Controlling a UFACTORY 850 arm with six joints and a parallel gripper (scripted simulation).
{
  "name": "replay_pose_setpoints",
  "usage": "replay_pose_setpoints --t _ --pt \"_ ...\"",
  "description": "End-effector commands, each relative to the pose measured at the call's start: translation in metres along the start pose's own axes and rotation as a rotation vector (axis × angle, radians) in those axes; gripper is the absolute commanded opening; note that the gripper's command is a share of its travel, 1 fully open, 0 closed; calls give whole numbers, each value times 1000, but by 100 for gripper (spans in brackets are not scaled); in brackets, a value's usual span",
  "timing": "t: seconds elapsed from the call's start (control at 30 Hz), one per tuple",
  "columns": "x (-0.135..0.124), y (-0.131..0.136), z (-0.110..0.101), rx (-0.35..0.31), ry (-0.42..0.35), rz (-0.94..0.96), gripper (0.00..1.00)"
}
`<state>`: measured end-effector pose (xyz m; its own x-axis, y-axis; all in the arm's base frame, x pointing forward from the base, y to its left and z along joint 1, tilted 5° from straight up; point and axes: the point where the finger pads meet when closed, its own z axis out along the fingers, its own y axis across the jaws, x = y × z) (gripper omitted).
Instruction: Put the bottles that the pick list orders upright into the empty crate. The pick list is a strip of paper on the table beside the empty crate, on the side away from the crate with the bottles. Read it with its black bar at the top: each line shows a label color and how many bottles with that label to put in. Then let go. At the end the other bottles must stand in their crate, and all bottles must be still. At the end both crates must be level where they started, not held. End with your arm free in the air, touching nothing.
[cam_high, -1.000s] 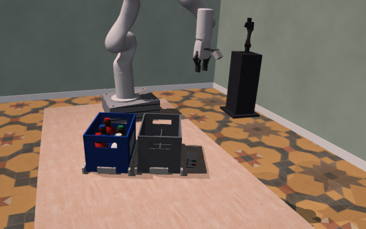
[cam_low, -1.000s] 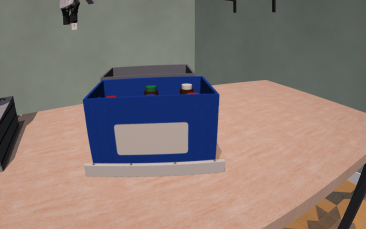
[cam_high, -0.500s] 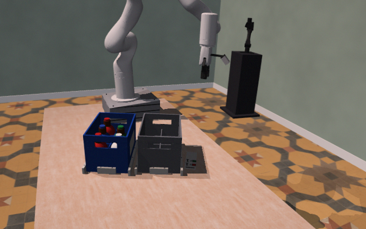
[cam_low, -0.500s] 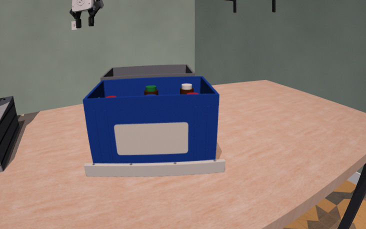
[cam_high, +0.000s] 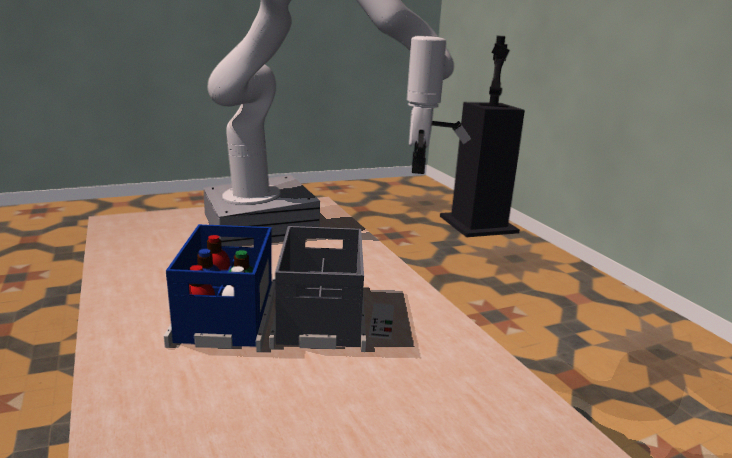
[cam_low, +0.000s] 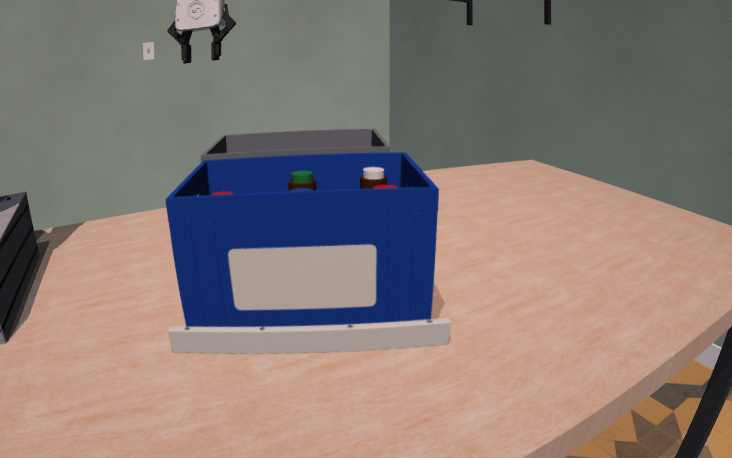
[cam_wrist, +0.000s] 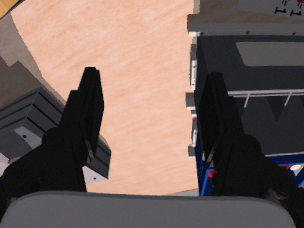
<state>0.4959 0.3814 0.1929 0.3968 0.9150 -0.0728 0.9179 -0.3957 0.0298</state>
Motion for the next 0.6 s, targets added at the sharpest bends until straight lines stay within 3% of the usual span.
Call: replay_pose_setpoints --t 0.0,0.57 --pt "6 12 3 0 2 -1 65" --pt "32 78 26 0 2 -1 65"
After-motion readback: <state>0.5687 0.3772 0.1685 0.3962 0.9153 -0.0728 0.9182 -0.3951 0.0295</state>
